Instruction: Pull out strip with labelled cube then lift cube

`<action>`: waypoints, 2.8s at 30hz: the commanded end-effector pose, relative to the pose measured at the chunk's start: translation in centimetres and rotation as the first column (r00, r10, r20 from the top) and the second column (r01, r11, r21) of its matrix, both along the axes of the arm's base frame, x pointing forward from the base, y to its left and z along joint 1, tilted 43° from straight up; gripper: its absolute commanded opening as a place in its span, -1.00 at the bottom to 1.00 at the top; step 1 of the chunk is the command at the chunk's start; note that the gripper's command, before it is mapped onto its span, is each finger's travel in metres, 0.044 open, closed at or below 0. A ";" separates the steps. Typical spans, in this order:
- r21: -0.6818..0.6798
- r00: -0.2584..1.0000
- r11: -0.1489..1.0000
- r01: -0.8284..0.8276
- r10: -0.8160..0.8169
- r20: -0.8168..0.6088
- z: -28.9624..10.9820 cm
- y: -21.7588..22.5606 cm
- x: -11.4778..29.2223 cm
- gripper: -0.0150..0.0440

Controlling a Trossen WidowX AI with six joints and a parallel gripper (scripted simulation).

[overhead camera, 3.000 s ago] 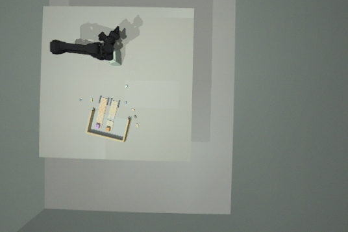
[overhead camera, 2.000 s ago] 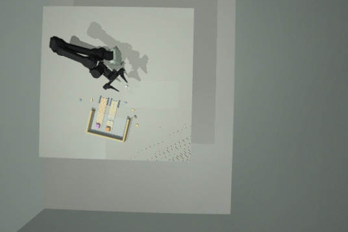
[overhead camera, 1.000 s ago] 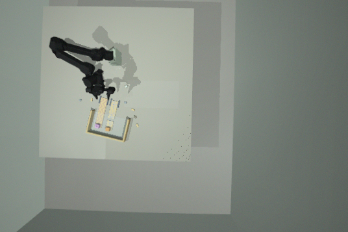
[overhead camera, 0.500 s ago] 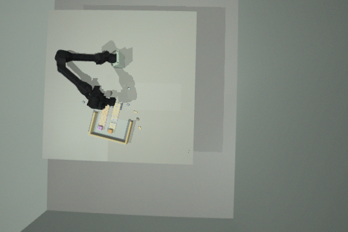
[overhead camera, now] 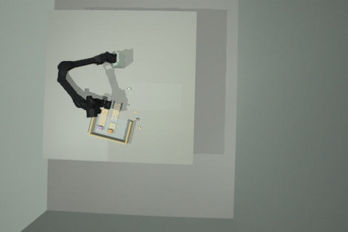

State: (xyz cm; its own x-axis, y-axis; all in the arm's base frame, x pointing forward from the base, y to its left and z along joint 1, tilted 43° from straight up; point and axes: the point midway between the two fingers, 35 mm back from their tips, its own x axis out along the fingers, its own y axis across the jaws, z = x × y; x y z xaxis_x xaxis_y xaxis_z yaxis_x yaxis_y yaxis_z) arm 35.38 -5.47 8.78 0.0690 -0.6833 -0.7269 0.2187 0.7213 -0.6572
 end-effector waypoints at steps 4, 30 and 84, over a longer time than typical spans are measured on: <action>0.007 1.000 1.000 0.010 -0.010 -0.002 -0.5 -0.4 0.2 -0.49; 0.006 1.000 1.000 0.010 -0.010 -0.001 -3.5 -3.4 0.7 -0.49; 0.003 1.000 1.000 0.010 -0.010 -0.001 -5.0 -5.0 0.9 -0.49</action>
State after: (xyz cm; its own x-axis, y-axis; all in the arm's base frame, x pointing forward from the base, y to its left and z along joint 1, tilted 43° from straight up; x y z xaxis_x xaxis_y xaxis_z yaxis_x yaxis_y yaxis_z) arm 36.33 -10.42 3.96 0.0639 -0.6837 -0.7270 0.2285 0.7191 -0.6562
